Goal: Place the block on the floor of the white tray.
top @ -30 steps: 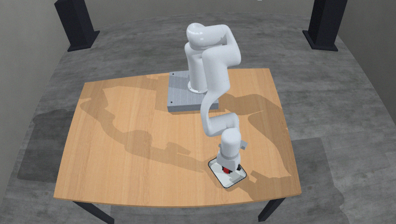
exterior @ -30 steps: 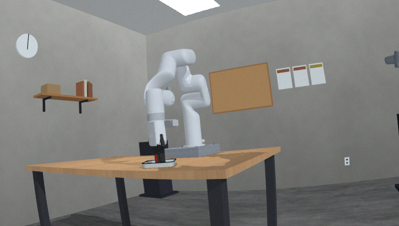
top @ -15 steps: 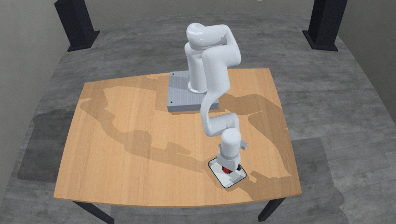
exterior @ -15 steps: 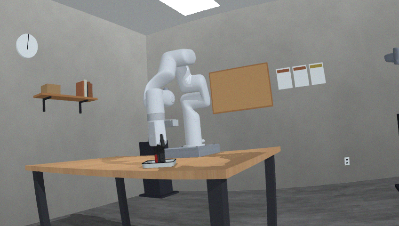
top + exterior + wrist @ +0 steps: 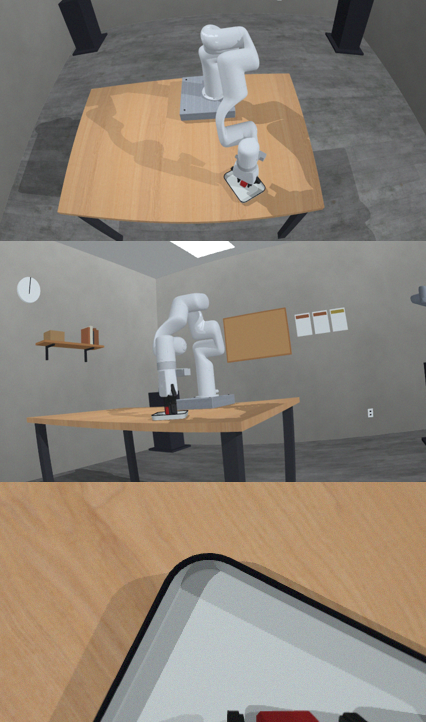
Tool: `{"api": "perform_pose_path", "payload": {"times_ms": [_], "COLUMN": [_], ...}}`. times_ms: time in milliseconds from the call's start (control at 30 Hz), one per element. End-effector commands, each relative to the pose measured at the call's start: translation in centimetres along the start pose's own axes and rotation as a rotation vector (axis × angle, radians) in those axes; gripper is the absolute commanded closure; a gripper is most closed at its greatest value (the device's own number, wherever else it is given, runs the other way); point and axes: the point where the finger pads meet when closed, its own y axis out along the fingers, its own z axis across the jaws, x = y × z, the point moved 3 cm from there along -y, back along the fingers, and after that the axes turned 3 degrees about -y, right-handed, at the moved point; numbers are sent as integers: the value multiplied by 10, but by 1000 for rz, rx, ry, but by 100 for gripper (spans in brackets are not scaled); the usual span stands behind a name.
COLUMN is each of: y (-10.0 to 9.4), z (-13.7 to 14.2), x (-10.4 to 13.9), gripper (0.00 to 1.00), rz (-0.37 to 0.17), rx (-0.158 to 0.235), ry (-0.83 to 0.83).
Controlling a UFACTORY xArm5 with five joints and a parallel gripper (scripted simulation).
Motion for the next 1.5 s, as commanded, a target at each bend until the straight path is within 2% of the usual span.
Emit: {"api": "perform_pose_path", "payload": {"times_ms": [0, 700, 1000, 1467], "y": [-2, -2, -8, -48], "z": [1, 1, 1, 1], "x": [1, 1, 1, 1], "gripper": [50, 50, 50, 50], "rz": [-3, -3, -3, -4], "rx": [4, 4, 4, 4], "ry": [0, 0, 0, 0]}}
